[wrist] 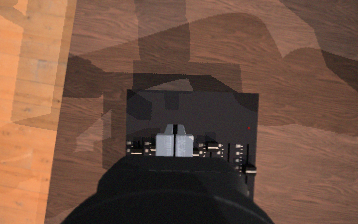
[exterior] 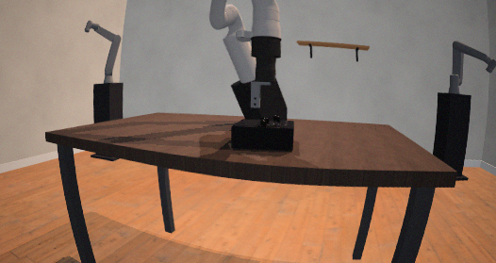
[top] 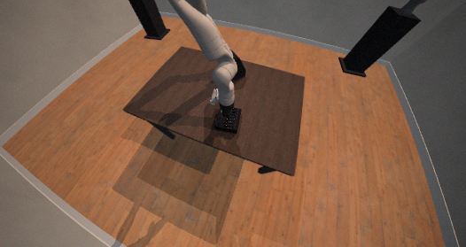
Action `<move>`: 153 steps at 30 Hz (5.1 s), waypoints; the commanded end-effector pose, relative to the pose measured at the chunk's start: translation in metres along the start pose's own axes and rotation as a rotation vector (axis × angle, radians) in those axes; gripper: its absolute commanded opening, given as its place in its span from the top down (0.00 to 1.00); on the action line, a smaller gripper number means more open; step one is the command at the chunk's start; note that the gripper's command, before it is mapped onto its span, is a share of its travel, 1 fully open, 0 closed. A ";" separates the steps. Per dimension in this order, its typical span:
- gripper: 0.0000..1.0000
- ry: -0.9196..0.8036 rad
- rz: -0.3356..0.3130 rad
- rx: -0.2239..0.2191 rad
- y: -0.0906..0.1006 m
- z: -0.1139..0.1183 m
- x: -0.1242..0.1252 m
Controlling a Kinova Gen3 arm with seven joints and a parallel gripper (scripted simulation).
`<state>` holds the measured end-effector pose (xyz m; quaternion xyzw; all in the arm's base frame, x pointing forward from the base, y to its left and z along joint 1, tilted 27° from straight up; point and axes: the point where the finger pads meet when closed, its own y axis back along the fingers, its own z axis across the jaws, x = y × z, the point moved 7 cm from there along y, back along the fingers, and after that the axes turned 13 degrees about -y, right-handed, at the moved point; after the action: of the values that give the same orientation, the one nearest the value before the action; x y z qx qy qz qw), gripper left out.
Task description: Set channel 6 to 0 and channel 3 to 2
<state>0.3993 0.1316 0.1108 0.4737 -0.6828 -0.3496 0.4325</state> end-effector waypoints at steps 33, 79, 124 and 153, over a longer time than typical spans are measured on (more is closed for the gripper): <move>1.00 0.000 0.000 0.000 -0.020 0.000 0.000; 1.00 0.000 0.000 0.000 -0.021 0.000 0.000; 1.00 0.000 0.000 0.000 -0.021 0.000 -0.001; 1.00 0.000 0.000 0.000 -0.030 0.000 -0.001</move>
<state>0.4097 0.1239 0.0860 0.4742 -0.6828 -0.3499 0.4318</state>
